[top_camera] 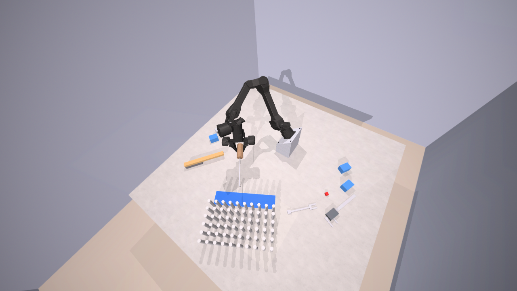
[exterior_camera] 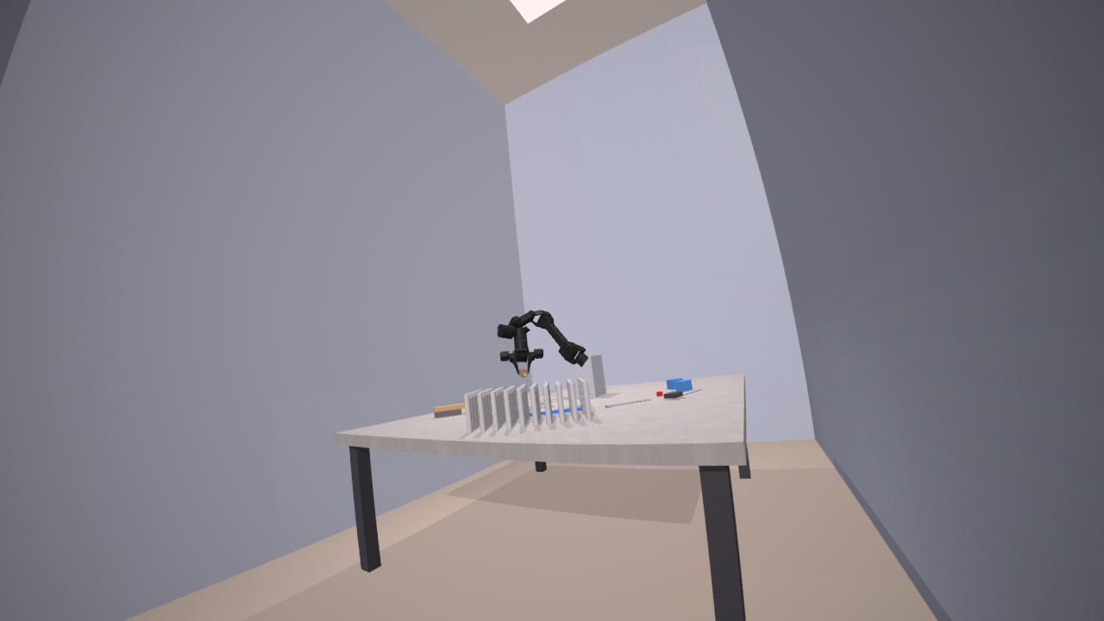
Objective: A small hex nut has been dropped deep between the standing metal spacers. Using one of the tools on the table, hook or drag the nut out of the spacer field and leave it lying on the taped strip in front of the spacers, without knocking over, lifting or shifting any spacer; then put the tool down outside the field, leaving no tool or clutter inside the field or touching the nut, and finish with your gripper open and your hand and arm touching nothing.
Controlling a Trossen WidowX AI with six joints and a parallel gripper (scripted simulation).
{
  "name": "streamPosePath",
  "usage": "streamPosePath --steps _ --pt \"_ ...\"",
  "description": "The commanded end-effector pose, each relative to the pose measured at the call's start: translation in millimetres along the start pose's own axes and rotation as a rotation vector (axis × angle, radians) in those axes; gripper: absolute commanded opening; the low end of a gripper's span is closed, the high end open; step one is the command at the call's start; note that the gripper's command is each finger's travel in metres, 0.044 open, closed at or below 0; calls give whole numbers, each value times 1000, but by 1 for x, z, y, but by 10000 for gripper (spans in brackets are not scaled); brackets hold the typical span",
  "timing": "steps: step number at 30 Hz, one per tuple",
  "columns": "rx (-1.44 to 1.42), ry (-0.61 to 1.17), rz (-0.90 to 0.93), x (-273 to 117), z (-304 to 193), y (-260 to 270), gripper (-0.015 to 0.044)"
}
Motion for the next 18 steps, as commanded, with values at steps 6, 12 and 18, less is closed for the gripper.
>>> streamPosePath --steps 6,12,18 --pt "-42 28 -26 -8 38 19 0" --pt "-79 41 -41 -14 64 28 0" --pt "-124 54 -55 -21 90 34 0"
Point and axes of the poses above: the point midway between the two fingers, 35 mm back from their tips, its own x axis out along the fingers, its own y axis across the jaws, z = x × y, the point moved 6 cm from there along -x, back along the fingers, and after that the axes turned 14 degrees about -x, right-handed, at the moved point
